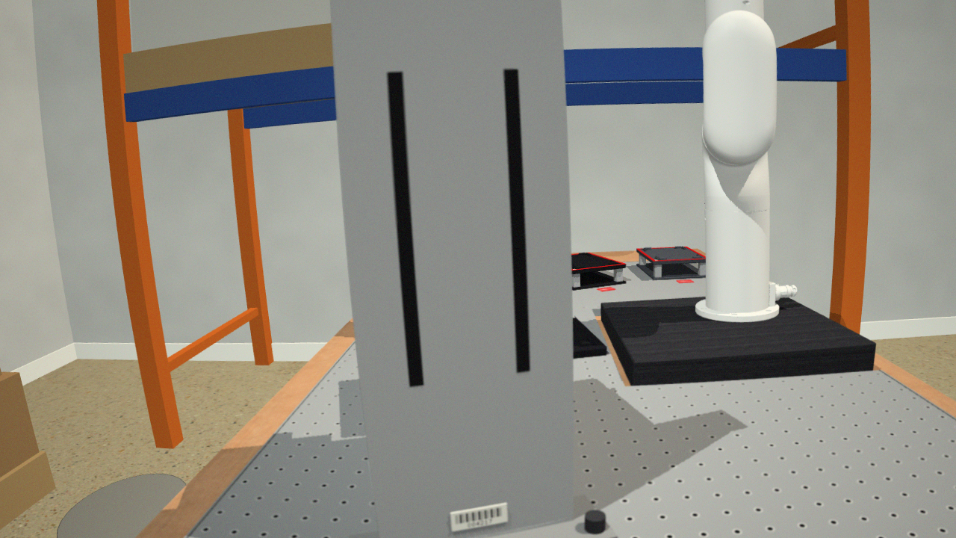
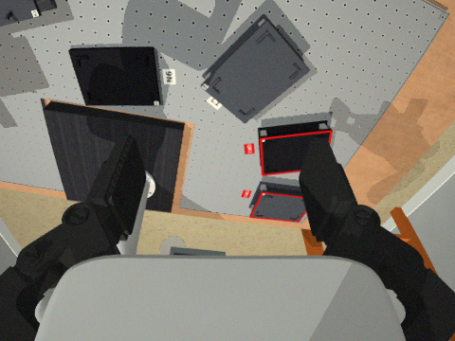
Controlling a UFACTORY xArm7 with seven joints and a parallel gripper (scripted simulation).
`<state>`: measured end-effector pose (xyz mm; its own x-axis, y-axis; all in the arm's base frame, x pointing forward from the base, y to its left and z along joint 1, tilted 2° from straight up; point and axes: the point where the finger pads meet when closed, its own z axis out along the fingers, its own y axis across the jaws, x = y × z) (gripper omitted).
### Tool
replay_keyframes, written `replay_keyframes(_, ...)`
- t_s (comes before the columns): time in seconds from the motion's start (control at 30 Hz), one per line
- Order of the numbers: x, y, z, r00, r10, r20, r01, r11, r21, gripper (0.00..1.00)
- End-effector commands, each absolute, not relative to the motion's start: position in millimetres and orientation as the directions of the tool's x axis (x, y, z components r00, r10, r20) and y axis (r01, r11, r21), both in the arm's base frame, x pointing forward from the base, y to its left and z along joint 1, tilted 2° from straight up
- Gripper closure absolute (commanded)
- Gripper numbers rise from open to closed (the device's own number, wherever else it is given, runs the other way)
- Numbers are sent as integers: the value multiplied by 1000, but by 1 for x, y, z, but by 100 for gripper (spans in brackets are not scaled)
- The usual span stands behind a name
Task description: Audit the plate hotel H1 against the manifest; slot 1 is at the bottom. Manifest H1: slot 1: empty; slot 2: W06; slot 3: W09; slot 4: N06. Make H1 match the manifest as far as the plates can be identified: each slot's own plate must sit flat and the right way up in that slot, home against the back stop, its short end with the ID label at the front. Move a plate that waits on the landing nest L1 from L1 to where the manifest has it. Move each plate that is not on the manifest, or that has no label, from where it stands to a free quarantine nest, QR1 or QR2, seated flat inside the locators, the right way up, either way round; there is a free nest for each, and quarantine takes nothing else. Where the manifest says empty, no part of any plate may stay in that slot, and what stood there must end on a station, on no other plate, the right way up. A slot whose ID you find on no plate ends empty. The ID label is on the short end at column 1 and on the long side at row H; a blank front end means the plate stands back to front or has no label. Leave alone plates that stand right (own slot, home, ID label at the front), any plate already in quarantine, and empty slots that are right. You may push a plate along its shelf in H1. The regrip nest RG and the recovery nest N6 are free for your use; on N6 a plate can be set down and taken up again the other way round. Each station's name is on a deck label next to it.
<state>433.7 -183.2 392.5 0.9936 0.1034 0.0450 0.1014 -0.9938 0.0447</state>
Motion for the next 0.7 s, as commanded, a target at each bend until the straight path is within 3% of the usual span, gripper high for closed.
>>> replay_keyframes(0.0, 434, -183, 411, 993, 104, 49, 101, -994, 47, 0)
replay_keyframes(0.67, 433, -181, 471, 993, 104, 49, 101, -994, 47, 0)
